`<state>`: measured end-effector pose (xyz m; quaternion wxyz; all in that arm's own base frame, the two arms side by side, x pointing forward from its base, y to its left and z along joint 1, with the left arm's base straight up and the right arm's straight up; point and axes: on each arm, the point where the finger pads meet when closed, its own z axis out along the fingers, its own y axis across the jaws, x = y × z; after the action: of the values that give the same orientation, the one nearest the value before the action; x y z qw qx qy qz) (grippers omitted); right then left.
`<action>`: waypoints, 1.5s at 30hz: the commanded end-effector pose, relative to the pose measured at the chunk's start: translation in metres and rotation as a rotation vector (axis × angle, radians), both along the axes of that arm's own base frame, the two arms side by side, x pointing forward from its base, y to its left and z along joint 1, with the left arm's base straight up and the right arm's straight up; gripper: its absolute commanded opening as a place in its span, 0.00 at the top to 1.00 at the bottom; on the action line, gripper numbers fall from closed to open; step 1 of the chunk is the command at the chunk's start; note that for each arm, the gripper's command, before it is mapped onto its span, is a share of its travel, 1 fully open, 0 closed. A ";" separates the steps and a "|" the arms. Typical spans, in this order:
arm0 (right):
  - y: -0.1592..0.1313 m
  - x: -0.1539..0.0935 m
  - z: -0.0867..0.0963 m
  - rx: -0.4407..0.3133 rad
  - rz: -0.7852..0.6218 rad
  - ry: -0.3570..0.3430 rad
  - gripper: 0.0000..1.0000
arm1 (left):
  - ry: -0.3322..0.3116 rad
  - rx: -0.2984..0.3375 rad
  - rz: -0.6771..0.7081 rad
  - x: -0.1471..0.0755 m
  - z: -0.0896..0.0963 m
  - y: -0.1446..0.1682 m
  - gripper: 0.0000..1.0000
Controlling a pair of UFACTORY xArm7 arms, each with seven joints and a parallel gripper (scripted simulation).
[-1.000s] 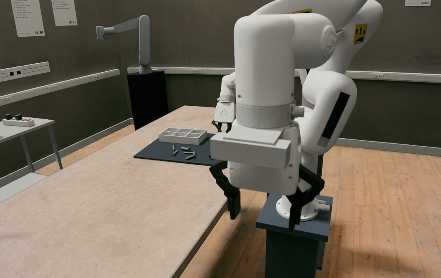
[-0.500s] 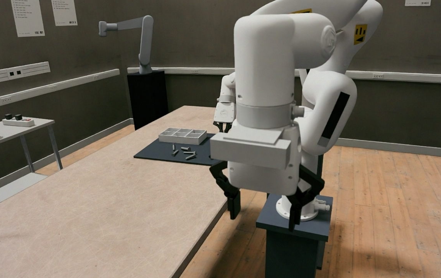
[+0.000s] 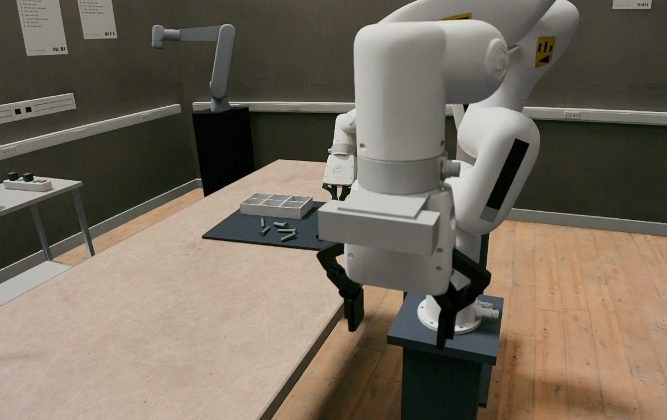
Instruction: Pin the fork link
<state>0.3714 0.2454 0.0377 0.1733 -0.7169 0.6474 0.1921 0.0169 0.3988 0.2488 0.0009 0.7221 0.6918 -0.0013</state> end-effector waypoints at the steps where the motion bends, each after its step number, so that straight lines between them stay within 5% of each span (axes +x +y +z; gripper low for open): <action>1: 0.000 0.001 0.001 0.001 0.000 -0.003 1.00 | -0.001 0.003 0.000 0.000 0.001 0.001 0.00; 24: 0.000 0.001 0.001 0.001 0.000 -0.003 1.00 | 0.008 0.010 0.002 0.008 0.002 0.002 0.00; 37: 0.000 0.001 0.001 0.001 0.000 -0.003 1.00 | 0.099 0.129 0.014 0.144 0.007 -0.009 0.00; 39: 0.000 0.001 0.001 0.001 0.000 -0.003 1.00 | 0.099 0.129 0.014 0.144 0.007 -0.009 0.00; 41: 0.000 0.001 0.001 0.001 0.000 -0.003 1.00 | 0.111 0.163 0.013 0.184 0.004 -0.022 0.00; 45: 0.000 0.001 0.001 0.001 0.000 -0.003 1.00 | 0.116 0.187 0.011 0.215 0.000 -0.035 0.00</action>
<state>0.3714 0.2454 0.0377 0.1733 -0.7169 0.6474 0.1921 0.1848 0.3747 0.2525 -0.0837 0.7182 0.6907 0.0126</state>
